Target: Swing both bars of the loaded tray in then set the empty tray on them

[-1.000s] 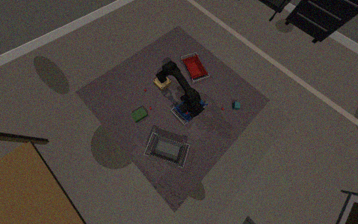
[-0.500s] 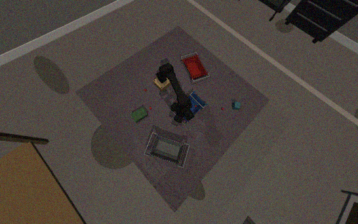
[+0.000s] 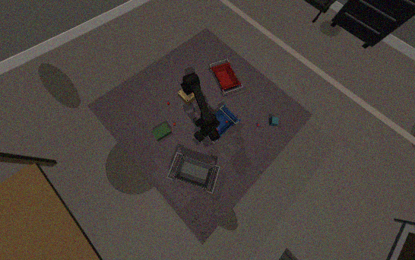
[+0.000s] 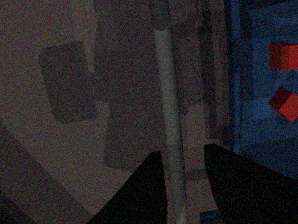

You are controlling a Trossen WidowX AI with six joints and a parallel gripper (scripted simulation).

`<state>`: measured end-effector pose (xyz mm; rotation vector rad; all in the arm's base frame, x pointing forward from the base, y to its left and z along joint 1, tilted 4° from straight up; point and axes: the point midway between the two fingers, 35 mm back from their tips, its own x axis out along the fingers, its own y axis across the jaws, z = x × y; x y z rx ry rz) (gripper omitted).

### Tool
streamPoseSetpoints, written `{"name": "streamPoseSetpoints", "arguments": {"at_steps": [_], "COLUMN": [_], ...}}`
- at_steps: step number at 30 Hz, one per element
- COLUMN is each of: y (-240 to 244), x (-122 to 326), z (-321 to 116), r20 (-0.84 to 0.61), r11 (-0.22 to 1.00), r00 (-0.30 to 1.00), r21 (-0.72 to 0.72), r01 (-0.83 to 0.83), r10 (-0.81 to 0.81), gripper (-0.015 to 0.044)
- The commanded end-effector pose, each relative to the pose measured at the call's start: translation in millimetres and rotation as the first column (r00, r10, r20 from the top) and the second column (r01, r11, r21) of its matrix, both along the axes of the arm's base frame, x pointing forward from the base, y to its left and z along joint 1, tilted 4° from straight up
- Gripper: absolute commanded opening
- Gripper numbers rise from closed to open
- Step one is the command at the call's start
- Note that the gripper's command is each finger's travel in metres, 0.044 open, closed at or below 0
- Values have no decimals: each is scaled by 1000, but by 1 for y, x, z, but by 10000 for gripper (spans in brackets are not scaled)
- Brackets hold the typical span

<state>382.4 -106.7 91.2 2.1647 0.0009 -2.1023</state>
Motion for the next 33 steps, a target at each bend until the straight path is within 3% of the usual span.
{"name": "streamPoseSetpoints", "arguments": {"at_steps": [1, 14, 33], "y": [-1, -6, 34], "x": [1, 1, -2], "z": [-7, -59, -27], "r20": [1, 1, 1], "r11": [1000, 1000, 1000], "r00": [1000, 1000, 1000], "r21": [0, 0, 3], "r01": [13, 13, 13], "r10": [-13, -13, -13], "gripper": [86, 86, 86]}}
